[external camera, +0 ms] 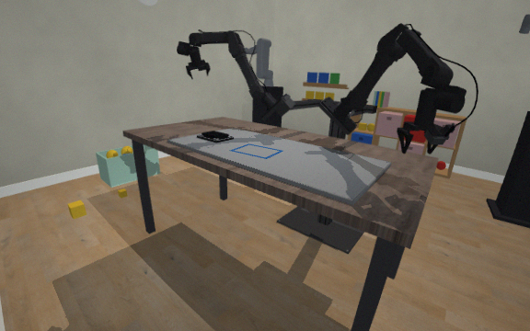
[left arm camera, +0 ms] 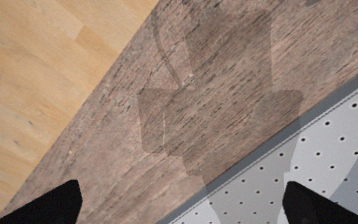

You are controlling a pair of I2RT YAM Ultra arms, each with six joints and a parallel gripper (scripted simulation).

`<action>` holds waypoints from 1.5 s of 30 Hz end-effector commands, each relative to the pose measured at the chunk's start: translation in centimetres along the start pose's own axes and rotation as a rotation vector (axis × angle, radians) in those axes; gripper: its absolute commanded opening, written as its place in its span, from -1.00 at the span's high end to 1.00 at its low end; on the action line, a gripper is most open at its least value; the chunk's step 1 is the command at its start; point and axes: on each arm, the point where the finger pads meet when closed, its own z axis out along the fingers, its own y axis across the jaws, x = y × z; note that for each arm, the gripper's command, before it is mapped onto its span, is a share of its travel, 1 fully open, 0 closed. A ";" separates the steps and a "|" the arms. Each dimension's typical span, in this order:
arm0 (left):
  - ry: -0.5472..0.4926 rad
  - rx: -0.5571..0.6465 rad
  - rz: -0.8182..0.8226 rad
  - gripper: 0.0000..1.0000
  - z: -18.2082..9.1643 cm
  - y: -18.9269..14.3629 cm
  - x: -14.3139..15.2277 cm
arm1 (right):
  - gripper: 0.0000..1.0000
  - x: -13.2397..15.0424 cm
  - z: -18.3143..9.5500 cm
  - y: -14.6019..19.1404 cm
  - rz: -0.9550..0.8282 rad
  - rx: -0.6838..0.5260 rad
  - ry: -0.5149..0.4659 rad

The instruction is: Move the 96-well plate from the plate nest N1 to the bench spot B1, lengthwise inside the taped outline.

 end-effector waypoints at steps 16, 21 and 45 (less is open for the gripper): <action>-0.026 -0.005 -0.003 -1.00 -0.8 0.2 -0.5 | -1.00 -0.4 -0.4 -0.1 0.012 -0.008 -0.011; -0.048 -0.017 0.001 -1.00 -0.1 -0.2 -1.2 | -1.00 -0.8 -0.6 0.2 0.010 -0.028 -0.039; -0.367 0.421 0.643 -1.00 -1.5 -38.3 5.4 | -1.00 13.9 -2.6 -1.7 -0.458 -0.357 -0.065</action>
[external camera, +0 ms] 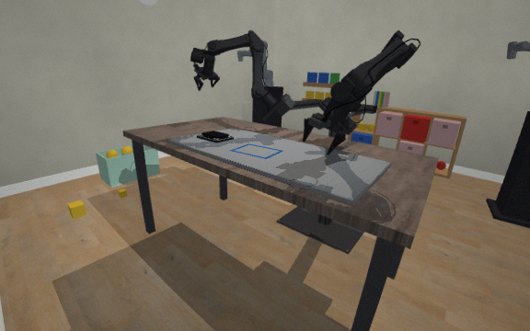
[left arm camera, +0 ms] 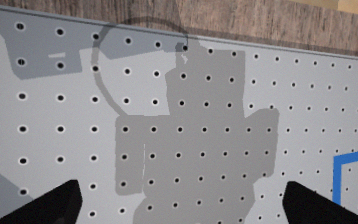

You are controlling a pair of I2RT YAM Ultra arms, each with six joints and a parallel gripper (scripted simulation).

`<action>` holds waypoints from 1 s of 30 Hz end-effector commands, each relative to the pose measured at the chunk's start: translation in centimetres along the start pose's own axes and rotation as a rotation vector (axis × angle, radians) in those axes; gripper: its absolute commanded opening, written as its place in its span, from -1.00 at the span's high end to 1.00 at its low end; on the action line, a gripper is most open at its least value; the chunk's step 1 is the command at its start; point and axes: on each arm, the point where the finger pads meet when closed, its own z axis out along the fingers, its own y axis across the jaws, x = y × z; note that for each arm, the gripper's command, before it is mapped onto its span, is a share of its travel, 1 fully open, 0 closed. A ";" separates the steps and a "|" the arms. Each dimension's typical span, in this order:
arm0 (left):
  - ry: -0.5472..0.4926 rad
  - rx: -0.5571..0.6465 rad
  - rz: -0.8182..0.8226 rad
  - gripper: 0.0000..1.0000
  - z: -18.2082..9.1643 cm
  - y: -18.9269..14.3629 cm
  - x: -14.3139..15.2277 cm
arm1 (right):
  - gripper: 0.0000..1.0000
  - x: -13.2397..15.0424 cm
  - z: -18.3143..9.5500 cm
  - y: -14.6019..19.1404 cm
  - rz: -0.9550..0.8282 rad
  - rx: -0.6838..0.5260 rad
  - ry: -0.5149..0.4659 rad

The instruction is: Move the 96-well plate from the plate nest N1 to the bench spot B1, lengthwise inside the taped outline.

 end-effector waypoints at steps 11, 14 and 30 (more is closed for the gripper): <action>-0.278 0.205 0.348 -1.00 -2.9 -22.7 1.0 | -1.00 11.5 -1.9 5.5 -0.403 -0.352 -0.071; -0.326 0.265 0.440 -1.00 -4.8 -27.2 3.6 | -1.00 15.5 -2.5 7.2 -0.529 -0.463 -0.066; -0.585 0.526 0.863 -1.00 -14.7 -39.6 20.2 | -1.00 25.9 -3.0 10.0 -0.864 -0.671 -0.046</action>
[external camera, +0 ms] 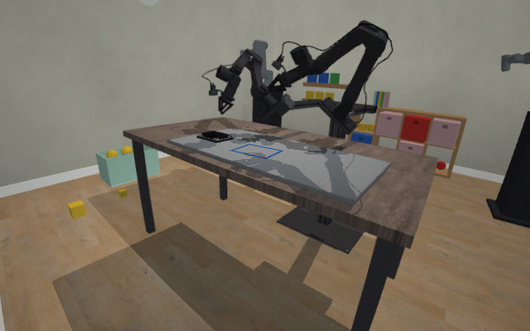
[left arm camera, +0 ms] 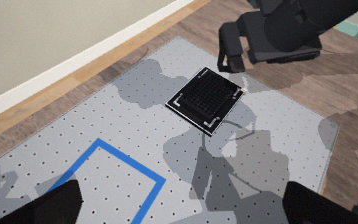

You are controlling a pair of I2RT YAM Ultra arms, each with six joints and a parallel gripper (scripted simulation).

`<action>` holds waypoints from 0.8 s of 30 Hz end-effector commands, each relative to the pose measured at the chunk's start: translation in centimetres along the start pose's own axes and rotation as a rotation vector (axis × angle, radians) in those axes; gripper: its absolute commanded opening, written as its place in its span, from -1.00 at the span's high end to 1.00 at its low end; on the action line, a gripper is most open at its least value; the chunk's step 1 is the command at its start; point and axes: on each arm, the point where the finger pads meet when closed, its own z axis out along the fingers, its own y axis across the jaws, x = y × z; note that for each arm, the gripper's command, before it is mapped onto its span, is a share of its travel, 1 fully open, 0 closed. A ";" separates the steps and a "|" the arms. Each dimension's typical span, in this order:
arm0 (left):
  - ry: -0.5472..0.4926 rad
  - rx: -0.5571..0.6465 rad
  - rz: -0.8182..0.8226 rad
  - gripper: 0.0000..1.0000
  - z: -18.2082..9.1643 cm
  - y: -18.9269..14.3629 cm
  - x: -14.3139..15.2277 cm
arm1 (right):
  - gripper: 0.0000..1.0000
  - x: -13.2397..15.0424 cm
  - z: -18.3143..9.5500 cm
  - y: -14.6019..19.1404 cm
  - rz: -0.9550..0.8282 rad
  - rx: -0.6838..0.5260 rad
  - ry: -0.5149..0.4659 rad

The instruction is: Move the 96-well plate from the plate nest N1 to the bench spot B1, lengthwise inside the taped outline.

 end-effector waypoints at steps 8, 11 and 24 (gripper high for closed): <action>-0.154 0.067 0.147 -1.00 -3.2 -7.1 0.1 | -1.00 1.2 1.0 2.2 -0.087 -0.058 0.003; -0.155 0.070 0.154 -1.00 -3.3 -7.3 0.2 | -1.00 1.2 1.0 2.2 -0.087 -0.058 0.003; -0.144 0.081 0.173 -1.00 -3.4 -7.7 0.7 | -1.00 0.5 0.8 2.0 -0.071 -0.052 -0.011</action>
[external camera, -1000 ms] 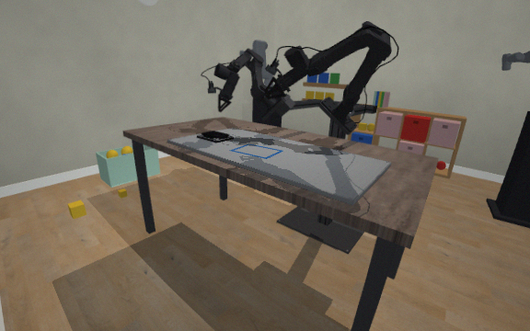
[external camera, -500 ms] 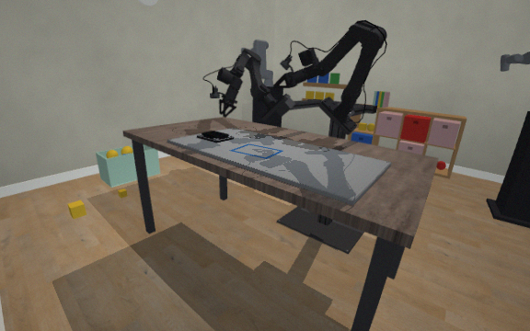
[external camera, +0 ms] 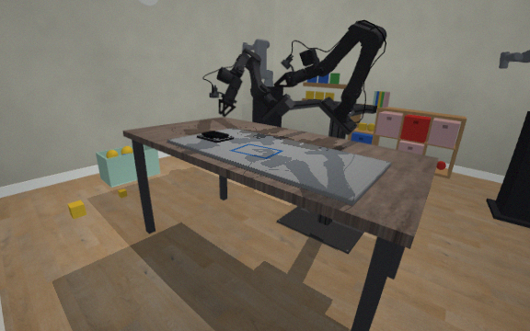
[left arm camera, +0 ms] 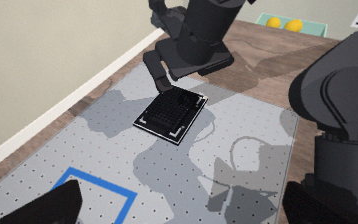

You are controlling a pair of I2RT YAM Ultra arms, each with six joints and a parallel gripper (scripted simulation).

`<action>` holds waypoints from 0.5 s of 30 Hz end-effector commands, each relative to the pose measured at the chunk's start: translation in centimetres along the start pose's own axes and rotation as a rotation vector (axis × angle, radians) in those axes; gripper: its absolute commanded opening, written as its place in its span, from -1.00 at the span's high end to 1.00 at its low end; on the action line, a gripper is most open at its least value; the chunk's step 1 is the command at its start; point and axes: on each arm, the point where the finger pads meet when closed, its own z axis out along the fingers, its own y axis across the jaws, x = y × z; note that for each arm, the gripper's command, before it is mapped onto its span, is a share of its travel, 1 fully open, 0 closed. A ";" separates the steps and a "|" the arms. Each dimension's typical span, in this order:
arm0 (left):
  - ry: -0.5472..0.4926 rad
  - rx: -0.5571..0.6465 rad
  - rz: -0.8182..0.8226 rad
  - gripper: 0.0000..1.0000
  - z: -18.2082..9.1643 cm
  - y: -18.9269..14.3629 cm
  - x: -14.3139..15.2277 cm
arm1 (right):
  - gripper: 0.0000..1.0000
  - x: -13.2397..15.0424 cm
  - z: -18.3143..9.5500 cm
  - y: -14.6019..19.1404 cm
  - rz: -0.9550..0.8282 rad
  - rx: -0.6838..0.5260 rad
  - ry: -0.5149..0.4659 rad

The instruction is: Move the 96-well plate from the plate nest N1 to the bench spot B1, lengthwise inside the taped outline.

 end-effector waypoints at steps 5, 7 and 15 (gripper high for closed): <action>-0.038 0.002 -0.015 -1.00 -0.2 -0.2 -1.2 | -1.00 -0.3 0.0 0.0 0.002 0.000 -0.006; -0.038 0.002 -0.015 -1.00 -0.2 -0.2 -1.2 | -1.00 -0.2 0.0 0.2 -0.017 -0.009 -0.004; -0.038 0.002 -0.015 -1.00 -0.2 -0.2 -1.2 | -1.00 -0.3 0.8 0.4 -0.381 -0.028 0.053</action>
